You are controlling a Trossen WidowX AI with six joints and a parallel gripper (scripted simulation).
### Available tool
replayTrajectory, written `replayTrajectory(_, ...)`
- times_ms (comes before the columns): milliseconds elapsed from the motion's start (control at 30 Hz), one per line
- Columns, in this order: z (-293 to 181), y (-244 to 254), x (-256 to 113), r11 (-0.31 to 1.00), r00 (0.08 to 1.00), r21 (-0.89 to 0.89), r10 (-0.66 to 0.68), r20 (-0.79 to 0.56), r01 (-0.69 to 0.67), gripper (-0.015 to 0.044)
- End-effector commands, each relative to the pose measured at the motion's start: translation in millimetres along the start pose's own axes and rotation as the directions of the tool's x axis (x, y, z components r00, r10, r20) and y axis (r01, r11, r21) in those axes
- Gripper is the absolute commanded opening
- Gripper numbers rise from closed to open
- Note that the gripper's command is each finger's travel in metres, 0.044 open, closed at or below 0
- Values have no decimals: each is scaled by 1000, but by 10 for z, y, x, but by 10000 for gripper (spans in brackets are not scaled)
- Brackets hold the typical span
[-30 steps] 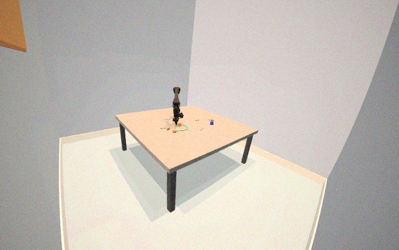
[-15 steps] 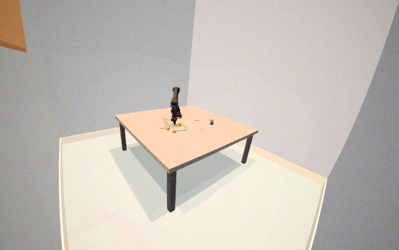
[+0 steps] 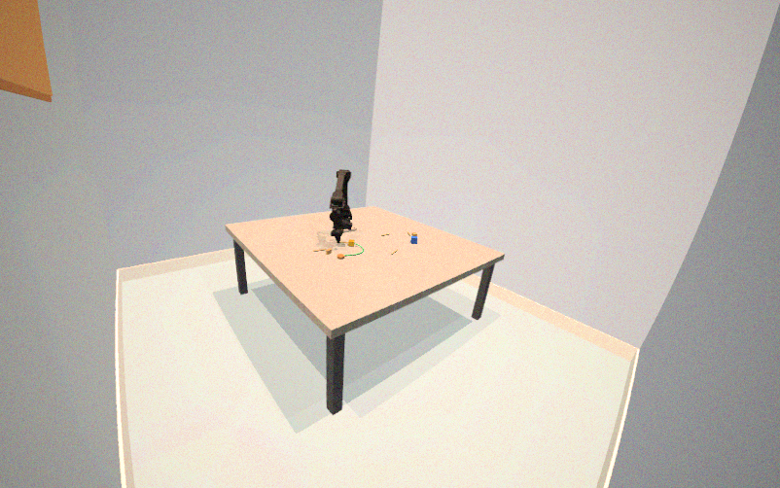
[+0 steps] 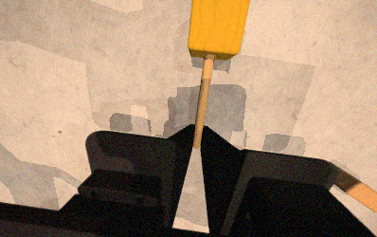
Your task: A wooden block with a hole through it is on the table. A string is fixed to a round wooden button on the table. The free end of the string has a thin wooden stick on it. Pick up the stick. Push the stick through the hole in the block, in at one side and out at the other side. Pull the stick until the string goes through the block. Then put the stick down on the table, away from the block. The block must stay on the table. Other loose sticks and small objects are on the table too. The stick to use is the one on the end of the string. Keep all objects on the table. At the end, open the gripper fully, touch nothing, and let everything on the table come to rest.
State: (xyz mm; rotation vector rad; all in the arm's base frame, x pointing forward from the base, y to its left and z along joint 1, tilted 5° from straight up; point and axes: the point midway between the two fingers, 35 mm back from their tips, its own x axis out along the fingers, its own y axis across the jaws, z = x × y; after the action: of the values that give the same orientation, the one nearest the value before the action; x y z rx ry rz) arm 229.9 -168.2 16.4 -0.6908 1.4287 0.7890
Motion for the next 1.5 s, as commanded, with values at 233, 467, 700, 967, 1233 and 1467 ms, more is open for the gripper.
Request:
replayTrajectory(233, -156, -5, -11, 1000, 1000, 6, -3, -4, 3, 0)
replayTrajectory(467, -256, -2, -18, 1000, 1000, 18, -5, -5, 6, 0)
replayTrajectory(700, -355, 8, -26, 999, 1000, 31, -8, -6, 8, 0)
replayTrajectory(967, -445, 24, -38, 999, 1000, 50, -10, -6, 10, 0)
replayTrajectory(1233, -576, 29, 44, 999, 1000, 54, -6, -4, 6, 0)
replayTrajectory(1467, -590, 30, 42, 998, 1000, 61, -8, -1, 8, 26)
